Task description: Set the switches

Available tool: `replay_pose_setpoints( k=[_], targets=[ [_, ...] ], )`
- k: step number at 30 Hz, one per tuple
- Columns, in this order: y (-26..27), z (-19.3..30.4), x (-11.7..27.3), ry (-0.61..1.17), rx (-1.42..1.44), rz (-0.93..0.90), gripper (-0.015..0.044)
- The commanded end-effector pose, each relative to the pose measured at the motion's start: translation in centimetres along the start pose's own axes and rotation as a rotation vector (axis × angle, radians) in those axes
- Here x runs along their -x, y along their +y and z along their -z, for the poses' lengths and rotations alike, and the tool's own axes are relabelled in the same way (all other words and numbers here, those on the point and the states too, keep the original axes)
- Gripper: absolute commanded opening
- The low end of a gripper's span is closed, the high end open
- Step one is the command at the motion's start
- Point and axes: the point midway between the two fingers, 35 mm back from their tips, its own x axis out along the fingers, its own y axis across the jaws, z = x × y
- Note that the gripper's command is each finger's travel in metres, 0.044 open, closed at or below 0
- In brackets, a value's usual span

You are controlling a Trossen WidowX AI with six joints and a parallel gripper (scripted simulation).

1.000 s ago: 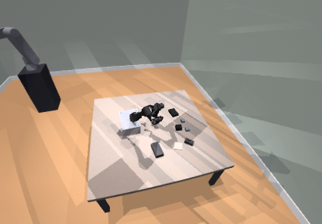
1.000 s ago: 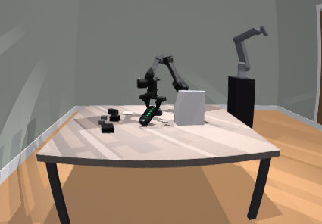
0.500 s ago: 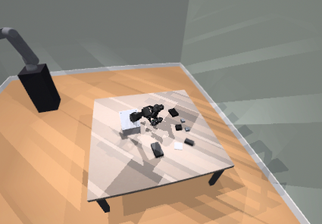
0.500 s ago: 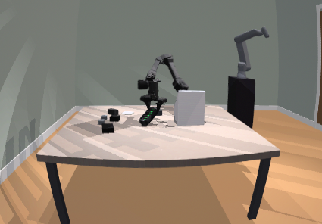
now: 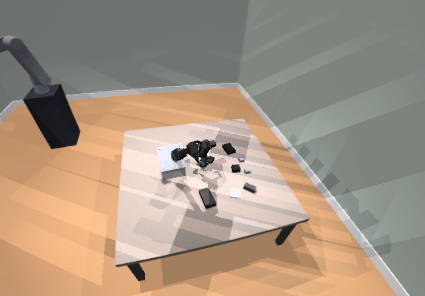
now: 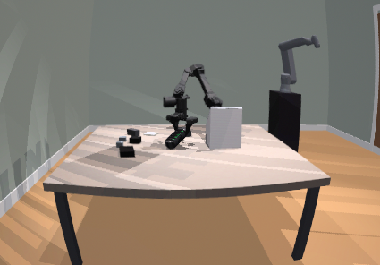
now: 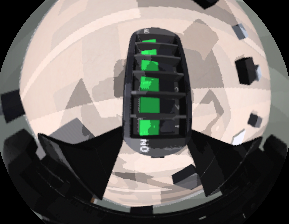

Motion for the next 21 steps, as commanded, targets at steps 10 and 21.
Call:
replay_pose_setpoints(
  k=[10,21],
  targets=[
    [0.1,0.1,-0.8,-0.019,-0.002,-0.004,0.0338],
    [0.1,0.5,-1.6,-0.019,-0.002,-0.004,0.0338]
  ],
)
